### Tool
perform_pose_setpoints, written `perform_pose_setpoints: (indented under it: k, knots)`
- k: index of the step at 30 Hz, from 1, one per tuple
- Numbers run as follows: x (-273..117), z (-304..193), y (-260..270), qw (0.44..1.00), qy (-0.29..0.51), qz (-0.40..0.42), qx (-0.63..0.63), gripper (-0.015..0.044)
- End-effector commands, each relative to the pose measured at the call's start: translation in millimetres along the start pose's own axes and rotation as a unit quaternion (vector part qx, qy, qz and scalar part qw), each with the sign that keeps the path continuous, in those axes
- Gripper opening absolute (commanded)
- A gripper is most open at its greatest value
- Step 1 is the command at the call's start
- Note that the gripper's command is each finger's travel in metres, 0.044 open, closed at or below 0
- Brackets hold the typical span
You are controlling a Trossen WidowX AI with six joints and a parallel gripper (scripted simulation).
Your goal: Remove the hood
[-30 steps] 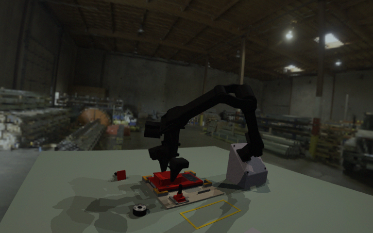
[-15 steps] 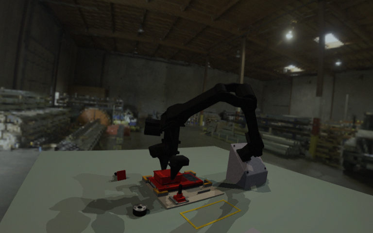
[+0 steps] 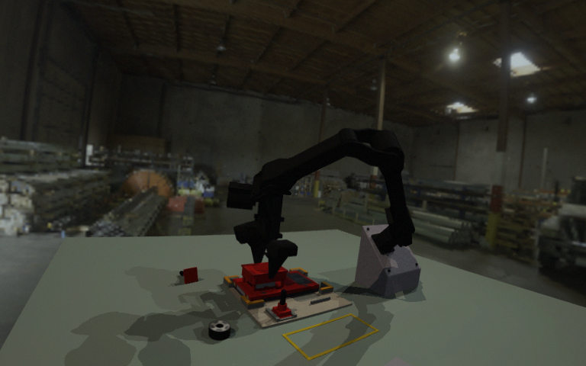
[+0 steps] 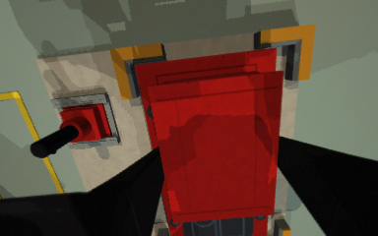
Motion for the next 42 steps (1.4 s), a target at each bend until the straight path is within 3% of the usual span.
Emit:
perform_pose_setpoints:
  k: [1, 10, 20, 22, 42]
  knots:
    - [-4.1, 0.7, 0.6, 1.0, 0.0, -0.003, -0.003, 0.0]
    - [-12.7, 0.9, 0.5, 1.0, 0.0, -0.004, -0.003, 0.0]
    - [-53.5, 0.6, 0.5, 1.0, 0.001, -0.004, -0.003, 0.0]
    - [-44.9, -0.4, -0.9, 1.0, 0.001, 0.0, 0.002, 0.0]
    - [-51.7, 17.6, 75.3, 1.0, 0.002, -0.007, 0.003, 0.0]
Point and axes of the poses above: the point midway between the two fingers, 35 mm back from their tips, its own x axis out along the fingers, its own y axis across the jaws, z = x × y, the point moved 7 cm from there along -x, back along the fingers, and after that the axes turned 11 degrees about -x, right-handed, at the moved point
